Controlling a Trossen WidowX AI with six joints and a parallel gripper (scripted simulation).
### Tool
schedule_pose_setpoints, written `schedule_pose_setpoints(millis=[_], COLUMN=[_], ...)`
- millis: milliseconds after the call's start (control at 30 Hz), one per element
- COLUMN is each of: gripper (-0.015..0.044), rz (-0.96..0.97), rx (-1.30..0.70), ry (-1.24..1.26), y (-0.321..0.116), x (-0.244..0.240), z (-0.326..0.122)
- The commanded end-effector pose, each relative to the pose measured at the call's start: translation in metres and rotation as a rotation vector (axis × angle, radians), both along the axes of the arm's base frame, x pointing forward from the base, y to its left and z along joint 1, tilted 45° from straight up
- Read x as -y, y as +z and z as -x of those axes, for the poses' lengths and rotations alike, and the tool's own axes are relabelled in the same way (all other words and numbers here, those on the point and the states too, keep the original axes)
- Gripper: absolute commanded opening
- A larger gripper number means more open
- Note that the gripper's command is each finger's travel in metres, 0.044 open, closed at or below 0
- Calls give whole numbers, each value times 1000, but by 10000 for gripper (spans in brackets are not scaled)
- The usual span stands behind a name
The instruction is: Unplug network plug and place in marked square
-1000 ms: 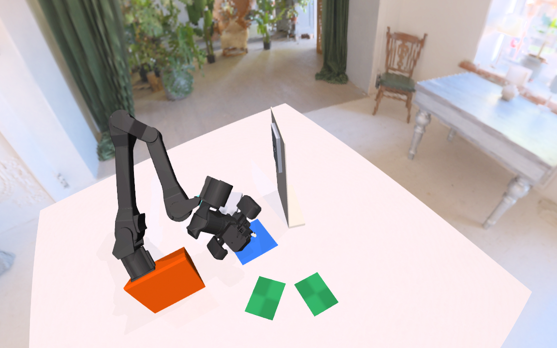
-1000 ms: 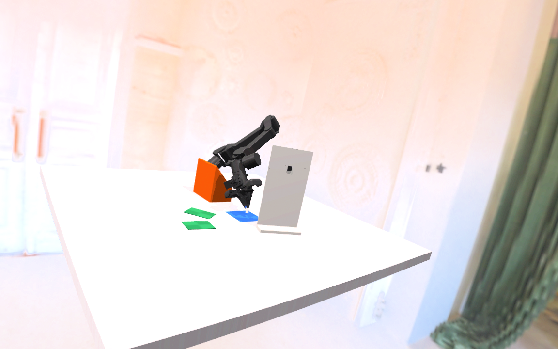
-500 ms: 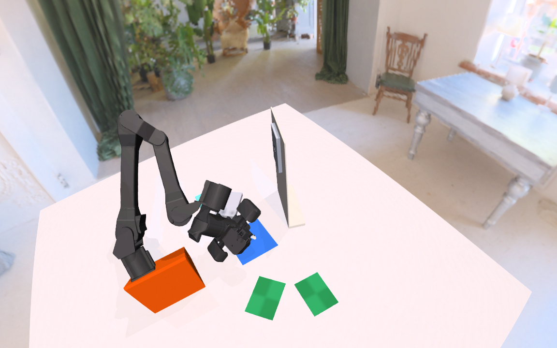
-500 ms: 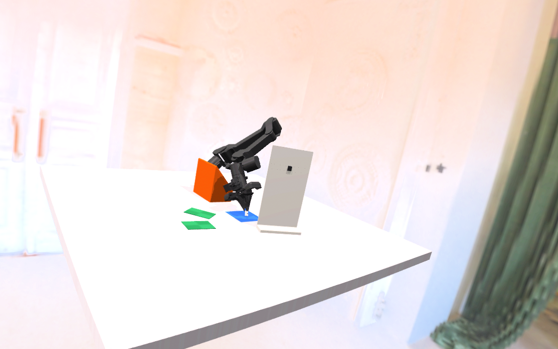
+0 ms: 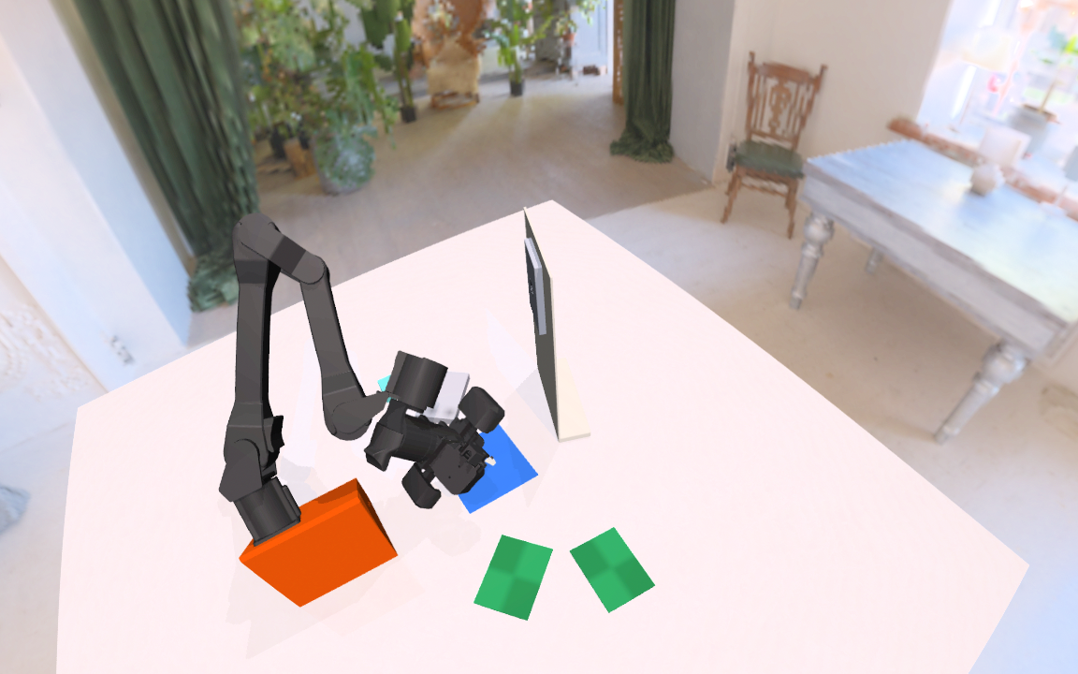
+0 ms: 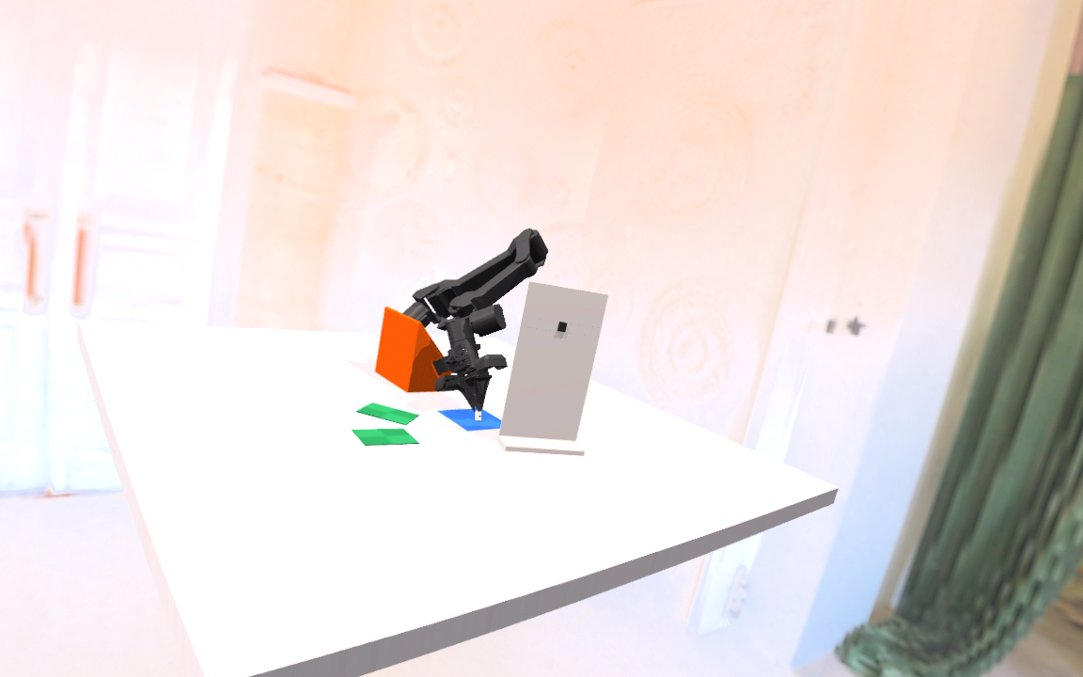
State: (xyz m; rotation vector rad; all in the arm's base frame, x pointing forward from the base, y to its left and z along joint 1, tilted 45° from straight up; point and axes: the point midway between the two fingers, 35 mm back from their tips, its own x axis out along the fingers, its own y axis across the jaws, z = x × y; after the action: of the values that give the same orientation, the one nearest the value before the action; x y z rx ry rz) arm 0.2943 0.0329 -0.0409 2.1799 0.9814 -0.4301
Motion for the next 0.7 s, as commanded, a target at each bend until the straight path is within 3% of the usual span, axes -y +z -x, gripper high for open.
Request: schedule_pose_setpoints(millis=[0, 200, 667], gripper=[0, 156, 156], rz=[0, 0, 1], rx=[0, 0, -2], ry=[0, 0, 0], y=[0, 0, 4], x=[0, 0, 5], z=[0, 0, 4])
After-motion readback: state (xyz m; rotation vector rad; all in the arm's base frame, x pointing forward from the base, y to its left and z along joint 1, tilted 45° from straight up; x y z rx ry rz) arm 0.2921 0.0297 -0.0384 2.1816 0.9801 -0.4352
